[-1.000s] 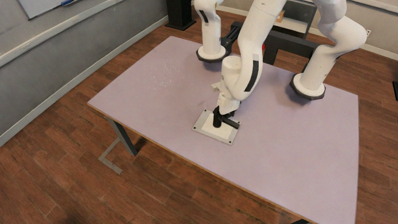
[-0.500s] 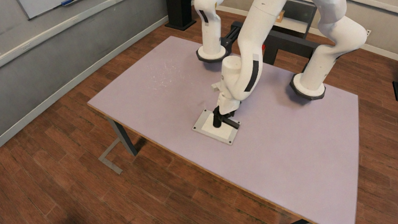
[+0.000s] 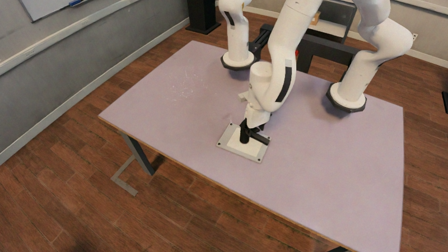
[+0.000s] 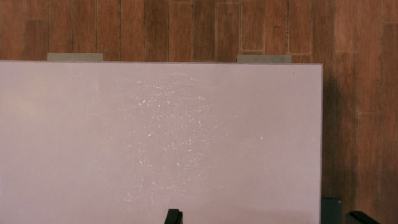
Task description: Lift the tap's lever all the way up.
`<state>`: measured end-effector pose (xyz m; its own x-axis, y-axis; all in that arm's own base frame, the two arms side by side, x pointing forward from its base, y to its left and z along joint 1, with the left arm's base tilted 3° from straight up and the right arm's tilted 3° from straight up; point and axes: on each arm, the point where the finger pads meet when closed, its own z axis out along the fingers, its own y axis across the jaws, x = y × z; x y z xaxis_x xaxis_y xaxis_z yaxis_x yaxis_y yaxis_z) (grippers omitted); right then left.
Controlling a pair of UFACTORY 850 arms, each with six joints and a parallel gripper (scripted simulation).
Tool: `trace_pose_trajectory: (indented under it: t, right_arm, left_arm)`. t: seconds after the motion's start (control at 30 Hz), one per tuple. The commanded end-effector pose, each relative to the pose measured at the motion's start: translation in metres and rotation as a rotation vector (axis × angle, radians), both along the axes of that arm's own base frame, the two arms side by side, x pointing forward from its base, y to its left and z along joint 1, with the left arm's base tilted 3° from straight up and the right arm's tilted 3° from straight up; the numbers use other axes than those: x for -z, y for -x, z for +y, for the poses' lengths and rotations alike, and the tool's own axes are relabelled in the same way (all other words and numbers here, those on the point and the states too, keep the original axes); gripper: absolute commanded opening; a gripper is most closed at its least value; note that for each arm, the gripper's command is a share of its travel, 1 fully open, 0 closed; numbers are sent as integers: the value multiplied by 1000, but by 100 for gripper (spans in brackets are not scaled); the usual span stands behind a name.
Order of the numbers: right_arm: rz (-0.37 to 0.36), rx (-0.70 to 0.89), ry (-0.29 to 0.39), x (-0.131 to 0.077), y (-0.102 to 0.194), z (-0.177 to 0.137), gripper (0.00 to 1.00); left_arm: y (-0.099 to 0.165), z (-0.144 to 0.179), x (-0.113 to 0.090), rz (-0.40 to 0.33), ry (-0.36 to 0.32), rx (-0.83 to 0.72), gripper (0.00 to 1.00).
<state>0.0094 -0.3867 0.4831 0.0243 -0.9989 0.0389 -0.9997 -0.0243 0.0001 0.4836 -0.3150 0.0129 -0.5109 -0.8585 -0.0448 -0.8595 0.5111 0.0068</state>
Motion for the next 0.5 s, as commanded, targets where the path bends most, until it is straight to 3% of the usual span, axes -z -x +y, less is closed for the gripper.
trace_pose_trajectory:
  t: [0.0,0.47]
  right_arm:
    - [0,0,2,-1,0,0,100]
    - [0,0,2,-1,0,0,100]
  left_arm:
    - [-1,-1,-8,-2,1,0,66]
    - [0,-2,-40,-2,1,0,66]
